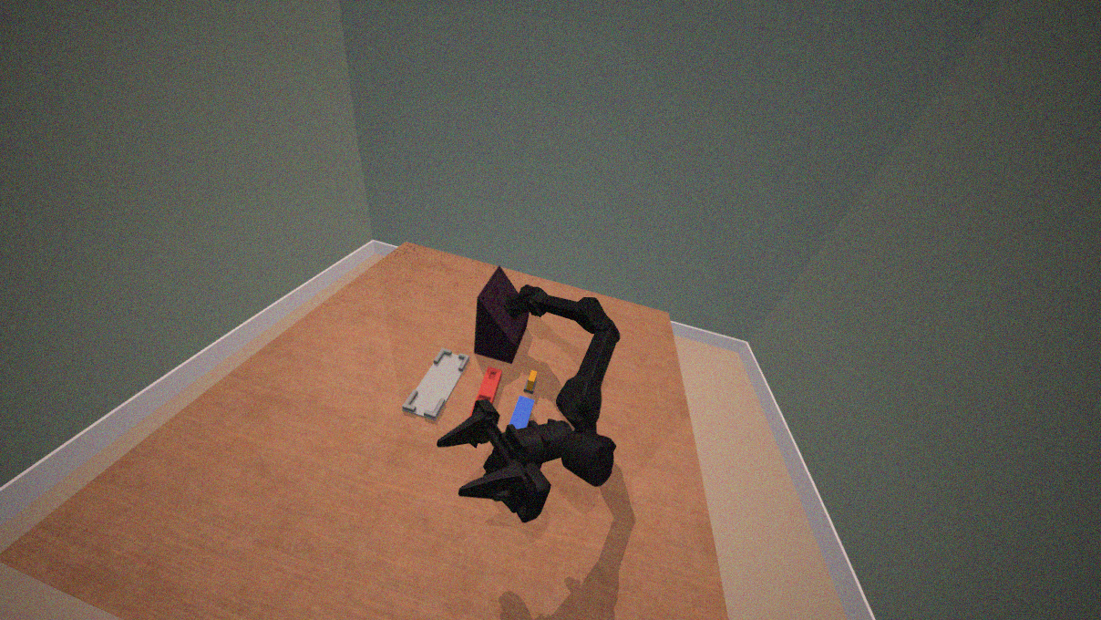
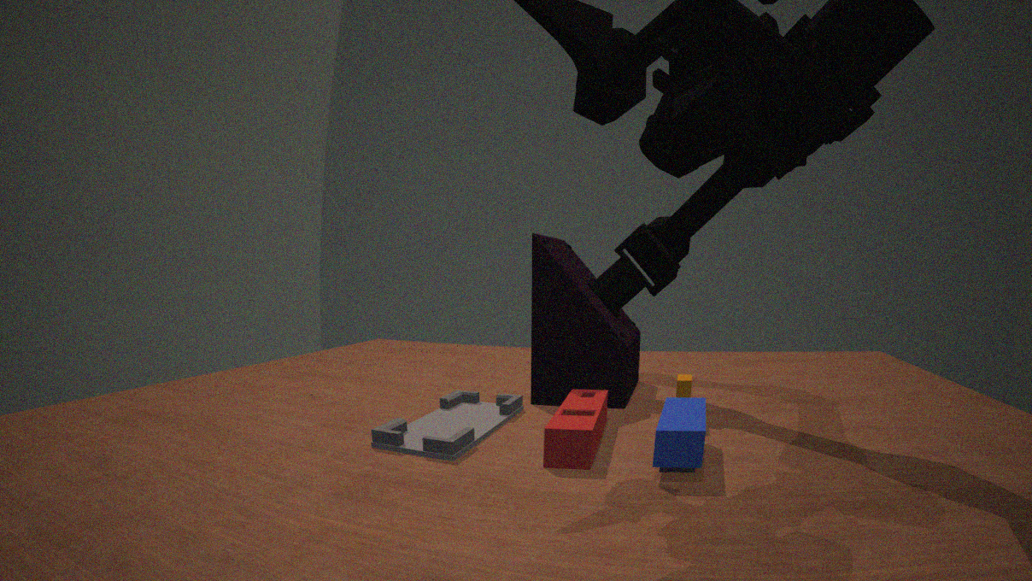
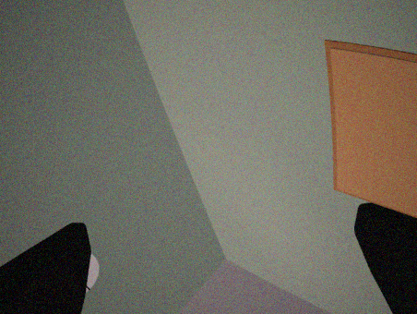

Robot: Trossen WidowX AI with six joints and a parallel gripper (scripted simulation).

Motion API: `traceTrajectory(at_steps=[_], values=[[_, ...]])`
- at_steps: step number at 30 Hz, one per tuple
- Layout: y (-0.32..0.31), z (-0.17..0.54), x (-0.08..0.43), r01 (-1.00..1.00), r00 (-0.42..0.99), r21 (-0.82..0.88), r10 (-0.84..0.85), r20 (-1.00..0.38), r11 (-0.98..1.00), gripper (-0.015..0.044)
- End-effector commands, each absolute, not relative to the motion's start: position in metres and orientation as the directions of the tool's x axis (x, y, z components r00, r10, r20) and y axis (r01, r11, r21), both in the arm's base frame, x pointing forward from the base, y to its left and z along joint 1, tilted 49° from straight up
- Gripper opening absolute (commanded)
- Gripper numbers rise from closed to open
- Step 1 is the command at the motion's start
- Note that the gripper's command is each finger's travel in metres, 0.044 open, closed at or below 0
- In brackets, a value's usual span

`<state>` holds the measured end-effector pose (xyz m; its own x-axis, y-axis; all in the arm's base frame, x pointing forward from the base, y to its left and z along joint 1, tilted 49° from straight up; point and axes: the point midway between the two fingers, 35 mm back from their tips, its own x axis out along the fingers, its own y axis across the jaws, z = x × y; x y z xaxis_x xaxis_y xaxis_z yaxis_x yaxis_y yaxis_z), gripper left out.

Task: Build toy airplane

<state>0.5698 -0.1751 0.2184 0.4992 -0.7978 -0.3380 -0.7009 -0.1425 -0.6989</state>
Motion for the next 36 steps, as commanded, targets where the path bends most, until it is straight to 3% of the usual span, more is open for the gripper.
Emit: traceTrajectory(at_steps=[1,3,11,18,24,29,31,36], values=[[-0.175,0.218,0.57,-0.701,0.499,-0.699,-0.798,-0.338,-0.143,0.0426],[-0.177,0.208,0.567,-0.705,0.505,-0.698,-0.778,-0.373,-0.123,0.044],[-0.179,0.097,0.506,-0.773,0.44,-0.587,-0.462,-0.77,0.242,0.044],[-0.147,0.029,0.417,-0.731,0.252,-0.222,-0.047,-0.967,0.645,0.044],[-0.1,0.01,0.338,-0.489,0.119,0.25,0.348,-0.93,0.836,0.044],[-0.056,0.021,0.282,-0.117,0.102,0.646,0.656,-0.748,0.754,0.044],[-0.045,0.028,0.269,0.0,0.12,0.73,0.725,-0.679,0.684,0.044],[-0.042,0.029,0.267,0.023,0.124,0.744,0.737,-0.665,0.668,0.044]])
